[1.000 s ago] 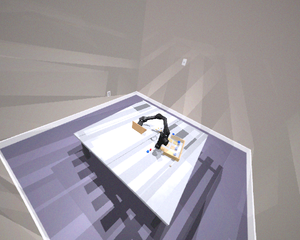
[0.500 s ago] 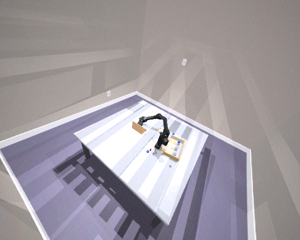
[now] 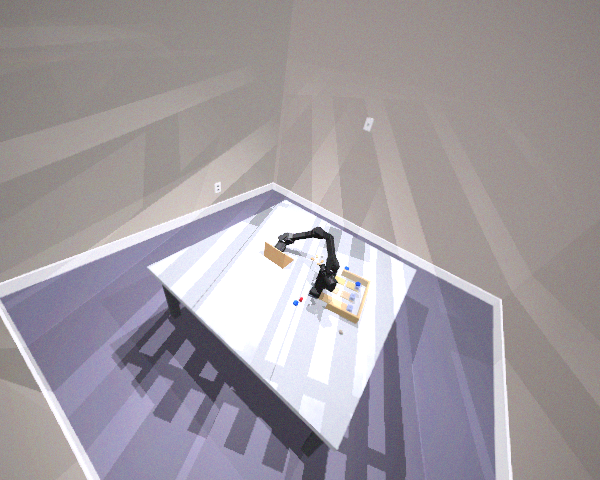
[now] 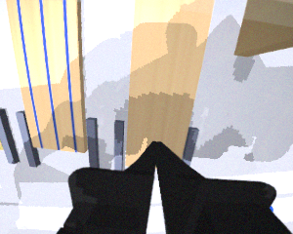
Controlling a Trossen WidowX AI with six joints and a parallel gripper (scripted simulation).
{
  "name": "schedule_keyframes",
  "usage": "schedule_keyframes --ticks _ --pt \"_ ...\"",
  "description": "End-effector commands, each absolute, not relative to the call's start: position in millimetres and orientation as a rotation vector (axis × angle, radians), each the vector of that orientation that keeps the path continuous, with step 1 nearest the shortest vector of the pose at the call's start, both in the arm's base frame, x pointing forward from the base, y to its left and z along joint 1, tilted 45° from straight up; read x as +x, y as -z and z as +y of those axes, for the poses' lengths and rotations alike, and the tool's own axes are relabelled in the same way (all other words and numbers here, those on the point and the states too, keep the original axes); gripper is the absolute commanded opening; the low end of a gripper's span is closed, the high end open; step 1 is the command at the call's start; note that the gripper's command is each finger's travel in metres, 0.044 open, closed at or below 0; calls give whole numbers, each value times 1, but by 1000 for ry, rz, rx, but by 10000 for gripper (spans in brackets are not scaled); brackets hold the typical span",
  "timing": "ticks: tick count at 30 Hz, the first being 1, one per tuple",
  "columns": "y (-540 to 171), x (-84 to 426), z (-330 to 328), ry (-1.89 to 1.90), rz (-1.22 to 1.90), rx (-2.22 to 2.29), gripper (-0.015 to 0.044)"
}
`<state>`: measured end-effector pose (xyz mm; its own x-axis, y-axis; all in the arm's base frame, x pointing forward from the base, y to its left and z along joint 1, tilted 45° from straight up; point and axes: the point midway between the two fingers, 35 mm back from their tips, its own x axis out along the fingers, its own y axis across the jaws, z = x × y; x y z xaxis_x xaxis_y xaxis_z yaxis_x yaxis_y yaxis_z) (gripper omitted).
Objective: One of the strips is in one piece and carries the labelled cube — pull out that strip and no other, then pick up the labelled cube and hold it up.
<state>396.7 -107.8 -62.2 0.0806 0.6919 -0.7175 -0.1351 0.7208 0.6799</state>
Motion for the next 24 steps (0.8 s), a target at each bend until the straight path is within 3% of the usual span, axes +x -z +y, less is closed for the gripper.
schedule_keyframes --ticks 1,24 --pt "63 397 -106 -659 1358 518 0" --pt "64 397 -105 -659 1358 518 0"
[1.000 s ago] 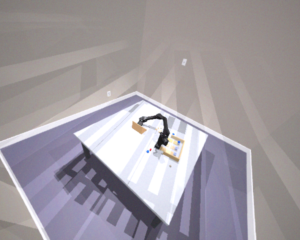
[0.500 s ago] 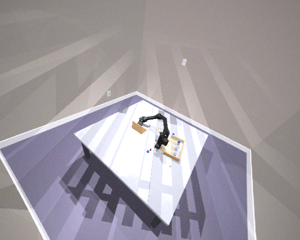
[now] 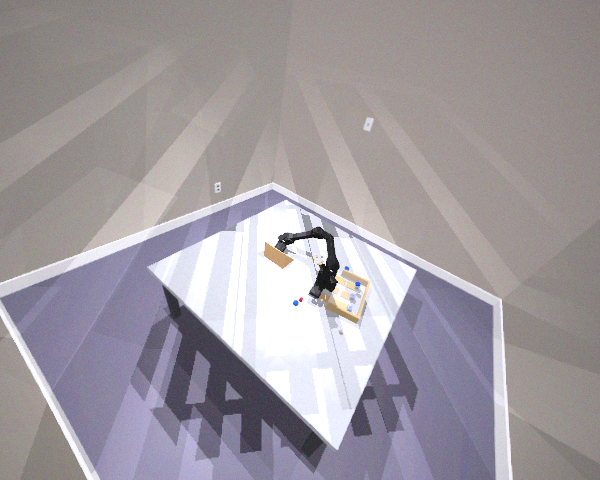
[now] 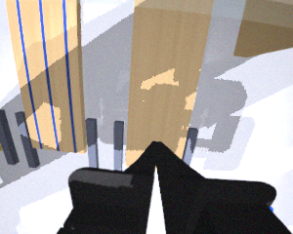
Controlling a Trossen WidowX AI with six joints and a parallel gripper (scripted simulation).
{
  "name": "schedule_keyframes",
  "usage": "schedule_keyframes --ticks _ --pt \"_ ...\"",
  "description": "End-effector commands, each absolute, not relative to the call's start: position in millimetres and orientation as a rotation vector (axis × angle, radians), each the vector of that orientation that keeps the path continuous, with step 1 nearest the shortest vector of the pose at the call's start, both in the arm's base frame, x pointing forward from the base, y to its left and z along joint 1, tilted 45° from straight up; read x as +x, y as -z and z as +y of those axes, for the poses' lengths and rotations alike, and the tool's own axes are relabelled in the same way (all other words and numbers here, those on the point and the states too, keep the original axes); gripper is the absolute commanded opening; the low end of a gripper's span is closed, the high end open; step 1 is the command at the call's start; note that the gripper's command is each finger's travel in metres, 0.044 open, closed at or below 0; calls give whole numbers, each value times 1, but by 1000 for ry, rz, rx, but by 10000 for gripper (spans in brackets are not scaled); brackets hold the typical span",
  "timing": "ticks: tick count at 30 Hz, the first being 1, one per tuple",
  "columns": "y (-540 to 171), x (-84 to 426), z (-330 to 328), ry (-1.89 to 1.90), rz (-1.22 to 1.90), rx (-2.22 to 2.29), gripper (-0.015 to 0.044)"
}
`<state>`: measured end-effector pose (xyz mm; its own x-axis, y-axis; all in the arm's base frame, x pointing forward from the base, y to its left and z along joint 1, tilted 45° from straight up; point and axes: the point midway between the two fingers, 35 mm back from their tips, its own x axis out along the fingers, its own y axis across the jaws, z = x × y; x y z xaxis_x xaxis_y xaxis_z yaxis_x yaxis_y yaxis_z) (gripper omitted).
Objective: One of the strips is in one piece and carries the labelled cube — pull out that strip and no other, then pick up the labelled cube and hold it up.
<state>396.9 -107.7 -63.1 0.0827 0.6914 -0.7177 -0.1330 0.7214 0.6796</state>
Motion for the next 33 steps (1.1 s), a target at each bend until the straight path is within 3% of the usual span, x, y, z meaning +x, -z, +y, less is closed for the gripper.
schedule_keyframes --ticks 1,33 --pt "64 397 -105 -659 1358 518 0" --pt "70 383 -105 -658 1359 518 0"
